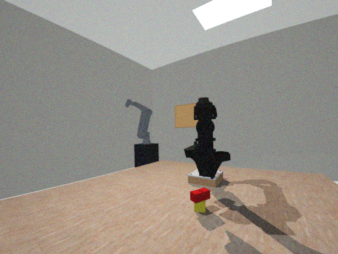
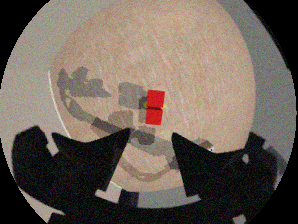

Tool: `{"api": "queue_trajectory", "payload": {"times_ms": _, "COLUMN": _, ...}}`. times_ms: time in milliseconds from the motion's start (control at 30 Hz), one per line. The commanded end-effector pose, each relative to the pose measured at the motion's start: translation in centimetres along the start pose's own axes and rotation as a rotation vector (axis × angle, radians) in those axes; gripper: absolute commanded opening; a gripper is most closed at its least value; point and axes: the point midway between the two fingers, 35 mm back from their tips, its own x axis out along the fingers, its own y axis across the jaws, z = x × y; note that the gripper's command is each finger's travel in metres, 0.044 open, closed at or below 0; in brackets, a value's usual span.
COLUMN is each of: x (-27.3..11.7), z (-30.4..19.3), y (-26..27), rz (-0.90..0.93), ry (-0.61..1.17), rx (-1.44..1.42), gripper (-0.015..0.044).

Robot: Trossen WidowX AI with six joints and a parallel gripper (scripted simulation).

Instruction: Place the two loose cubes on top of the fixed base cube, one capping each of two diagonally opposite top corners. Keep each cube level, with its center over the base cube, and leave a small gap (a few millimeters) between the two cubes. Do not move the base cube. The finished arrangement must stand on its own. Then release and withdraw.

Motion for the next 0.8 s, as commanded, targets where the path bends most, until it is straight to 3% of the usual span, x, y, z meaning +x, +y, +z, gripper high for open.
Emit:
{"api": "queue_trajectory", "payload": {"times_ms": 0, "x": 0.0, "z": -2.4, "y": 3.0, "rz": 0.001, "ry": 0.003, "rx": -0.009, "gripper": 0.0389}}
{"api": "queue_trajectory", "payload": {"times_ms": 167, "x": -0.2, "z": -7.0, "y": 7.1, "rz": 0.005, "ry": 0.007, "rx": -0.008, "gripper": 0.04}}
{"api": "queue_trajectory", "payload": {"times_ms": 767, "x": -0.2, "z": -7.2, "y": 7.2, "rz": 0.005, "ry": 0.007, "rx": -0.008, "gripper": 0.04}}
